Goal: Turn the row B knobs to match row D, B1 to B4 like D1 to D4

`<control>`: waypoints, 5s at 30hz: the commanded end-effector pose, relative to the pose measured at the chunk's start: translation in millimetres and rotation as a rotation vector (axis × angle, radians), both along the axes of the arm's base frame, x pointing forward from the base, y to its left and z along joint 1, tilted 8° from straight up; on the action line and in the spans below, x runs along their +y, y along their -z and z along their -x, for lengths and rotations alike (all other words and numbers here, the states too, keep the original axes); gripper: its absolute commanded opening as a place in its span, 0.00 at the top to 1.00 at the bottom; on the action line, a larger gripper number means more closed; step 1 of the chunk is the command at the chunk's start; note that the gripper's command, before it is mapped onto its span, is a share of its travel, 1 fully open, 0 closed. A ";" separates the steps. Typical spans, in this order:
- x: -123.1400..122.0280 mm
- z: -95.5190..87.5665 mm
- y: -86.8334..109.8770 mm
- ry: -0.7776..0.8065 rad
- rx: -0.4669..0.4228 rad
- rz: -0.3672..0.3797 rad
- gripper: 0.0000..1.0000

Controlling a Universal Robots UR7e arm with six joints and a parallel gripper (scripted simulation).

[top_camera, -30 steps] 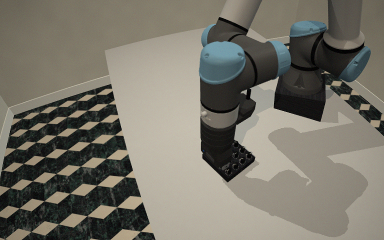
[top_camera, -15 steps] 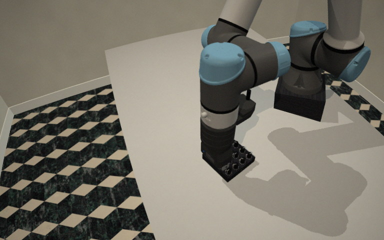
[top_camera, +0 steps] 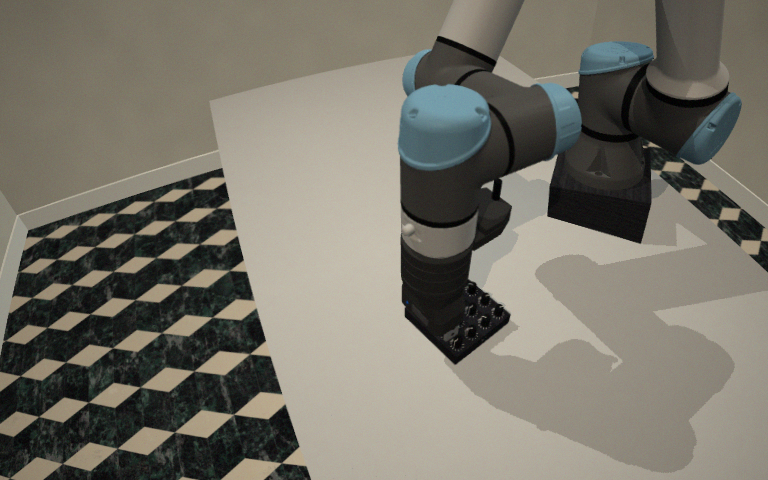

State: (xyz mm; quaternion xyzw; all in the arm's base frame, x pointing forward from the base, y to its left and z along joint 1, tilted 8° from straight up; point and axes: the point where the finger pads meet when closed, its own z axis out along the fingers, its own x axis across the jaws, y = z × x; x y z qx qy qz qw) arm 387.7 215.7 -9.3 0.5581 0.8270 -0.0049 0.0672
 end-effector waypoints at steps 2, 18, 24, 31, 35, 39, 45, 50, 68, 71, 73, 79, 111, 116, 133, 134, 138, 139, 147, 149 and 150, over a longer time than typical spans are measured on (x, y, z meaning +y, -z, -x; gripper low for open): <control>0.2 -0.4 -0.4 0.000 -0.001 0.000 0.54; 0.2 -0.4 -0.4 0.000 -0.001 0.000 0.70; 0.2 -0.4 -0.4 0.000 -0.001 0.000 0.70; 0.2 -0.4 -0.4 0.000 -0.001 0.000 0.70; 0.2 -0.4 -0.4 0.000 -0.001 0.000 0.70; 0.2 -0.4 -0.4 0.000 -0.001 0.000 0.70; 0.2 -0.4 -0.4 0.000 -0.001 0.000 0.70; 0.2 -0.4 -0.4 -0.003 -0.001 0.000 0.70; 0.2 -0.4 -0.5 -0.073 0.005 0.007 0.70; 0.2 -0.4 -0.5 -0.100 0.007 0.010 0.70; 0.2 -0.4 -0.5 -0.100 0.007 0.010 0.70; 0.2 -0.4 -0.5 -0.168 0.013 0.018 0.70; 0.2 -0.4 -0.5 -0.698 0.057 0.074 0.70; 0.2 -0.4 -0.5 -0.813 0.067 0.087 0.70; 0.2 -0.4 -0.5 -1.147 0.095 0.123 0.70; 0.2 -0.4 -0.5 -1.168 0.096 0.125 0.70; 0.2 -0.4 -0.5 -1.247 0.103 0.134 0.70; 0.2 -0.4 -0.5 -1.266 0.105 0.136 0.70; 0.2 -0.4 -0.5 -1.371 0.113 0.147 0.70; 0.2 -0.4 -0.5 -1.402 0.116 0.150 0.70; 0.2 -0.4 -0.5 -1.417 0.117 0.152 0.70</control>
